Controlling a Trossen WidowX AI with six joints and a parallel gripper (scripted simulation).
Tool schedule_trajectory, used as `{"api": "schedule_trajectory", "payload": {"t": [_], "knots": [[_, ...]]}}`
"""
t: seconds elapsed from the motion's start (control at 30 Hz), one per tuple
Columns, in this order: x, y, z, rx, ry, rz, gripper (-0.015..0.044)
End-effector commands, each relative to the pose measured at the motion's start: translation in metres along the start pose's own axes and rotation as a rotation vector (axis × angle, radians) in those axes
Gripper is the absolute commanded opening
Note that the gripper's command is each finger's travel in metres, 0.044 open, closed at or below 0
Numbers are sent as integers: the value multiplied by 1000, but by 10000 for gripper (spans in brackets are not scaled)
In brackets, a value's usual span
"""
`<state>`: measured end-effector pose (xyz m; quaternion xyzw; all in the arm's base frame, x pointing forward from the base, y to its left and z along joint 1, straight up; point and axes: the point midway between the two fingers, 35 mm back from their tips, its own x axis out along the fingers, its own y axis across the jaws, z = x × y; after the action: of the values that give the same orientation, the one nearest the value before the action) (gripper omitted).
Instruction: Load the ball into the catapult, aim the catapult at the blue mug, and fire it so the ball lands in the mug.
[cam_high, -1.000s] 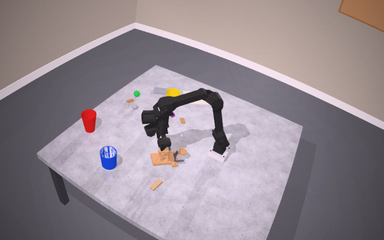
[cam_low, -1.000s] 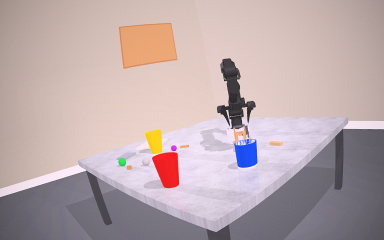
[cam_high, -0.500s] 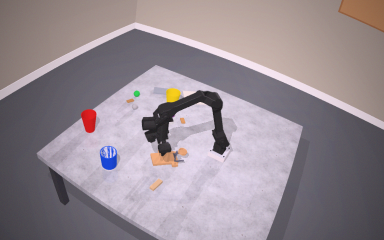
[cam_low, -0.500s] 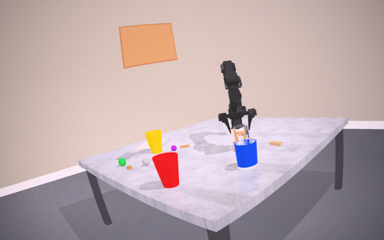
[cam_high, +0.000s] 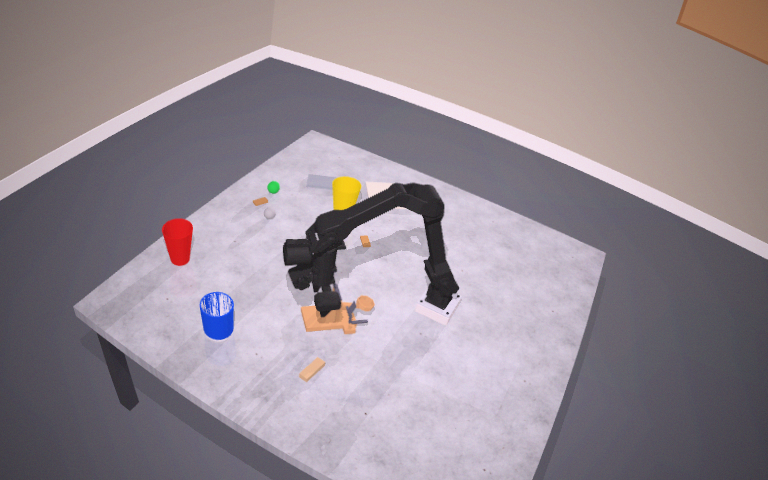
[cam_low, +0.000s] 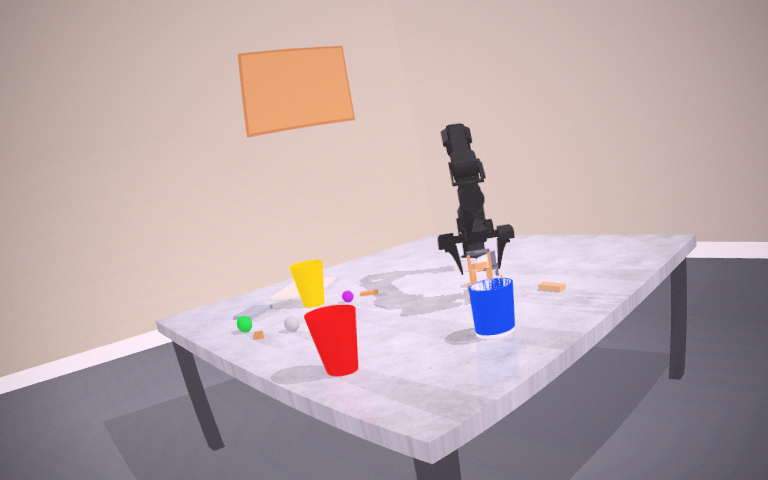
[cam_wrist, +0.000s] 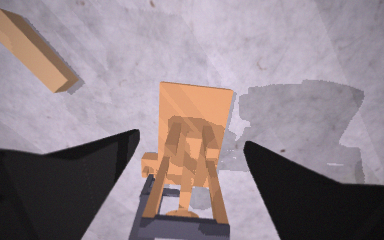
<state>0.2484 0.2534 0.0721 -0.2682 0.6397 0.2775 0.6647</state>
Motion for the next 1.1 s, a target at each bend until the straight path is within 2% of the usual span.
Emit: {"api": "schedule_trajectory", "payload": {"t": [0.0,0.63,1.03,1.07], "knots": [[8,0,-2,0,5,1,440],[35,0,-3,0,5,1,440],[31,0,-1,0,1,0,125],[31,0,-1,0,1,0,118]]}}
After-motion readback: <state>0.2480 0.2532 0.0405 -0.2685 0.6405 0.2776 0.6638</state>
